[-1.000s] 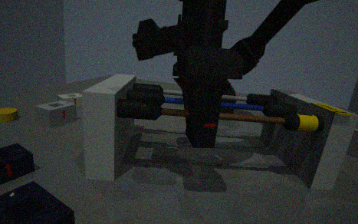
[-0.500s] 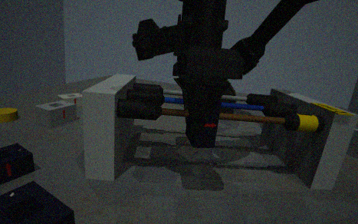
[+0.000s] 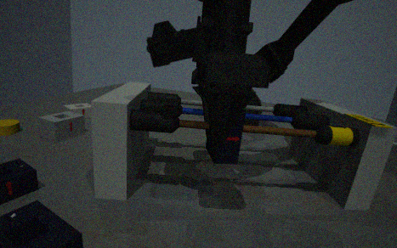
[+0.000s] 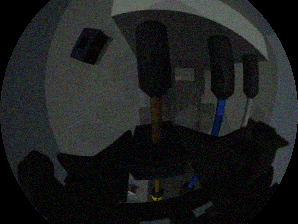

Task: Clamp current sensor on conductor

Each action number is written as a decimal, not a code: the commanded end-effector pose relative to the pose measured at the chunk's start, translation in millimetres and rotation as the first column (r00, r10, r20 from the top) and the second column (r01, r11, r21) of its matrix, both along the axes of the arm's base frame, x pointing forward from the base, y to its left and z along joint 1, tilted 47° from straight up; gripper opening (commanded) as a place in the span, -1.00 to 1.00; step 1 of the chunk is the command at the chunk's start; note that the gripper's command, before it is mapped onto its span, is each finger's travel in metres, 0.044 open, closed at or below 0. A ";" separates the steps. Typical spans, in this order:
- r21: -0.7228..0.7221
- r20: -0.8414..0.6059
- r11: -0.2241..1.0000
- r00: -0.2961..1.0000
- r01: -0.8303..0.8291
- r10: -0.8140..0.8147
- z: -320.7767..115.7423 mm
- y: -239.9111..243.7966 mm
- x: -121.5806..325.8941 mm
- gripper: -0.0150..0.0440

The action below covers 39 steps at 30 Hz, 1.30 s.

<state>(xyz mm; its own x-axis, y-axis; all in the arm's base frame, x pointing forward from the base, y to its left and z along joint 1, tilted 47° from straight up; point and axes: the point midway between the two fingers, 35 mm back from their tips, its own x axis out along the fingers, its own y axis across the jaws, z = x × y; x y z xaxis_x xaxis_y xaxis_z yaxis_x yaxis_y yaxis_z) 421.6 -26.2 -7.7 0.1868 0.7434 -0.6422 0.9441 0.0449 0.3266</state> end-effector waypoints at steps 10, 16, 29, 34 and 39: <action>0.000 -0.001 1.000 1.000 0.000 0.000 0.2 0.0 -0.2 0.41; 0.000 -0.001 1.000 1.000 0.000 0.000 0.2 0.0 -0.2 0.94; 0.013 0.032 0.999 0.999 0.034 -0.034 25.1 -32.3 -11.5 1.00; 0.031 0.083 0.996 0.993 0.086 -0.088 60.9 -74.4 -33.3 1.00; 0.031 0.083 0.996 0.993 0.086 -0.088 60.9 -74.4 -33.3 1.00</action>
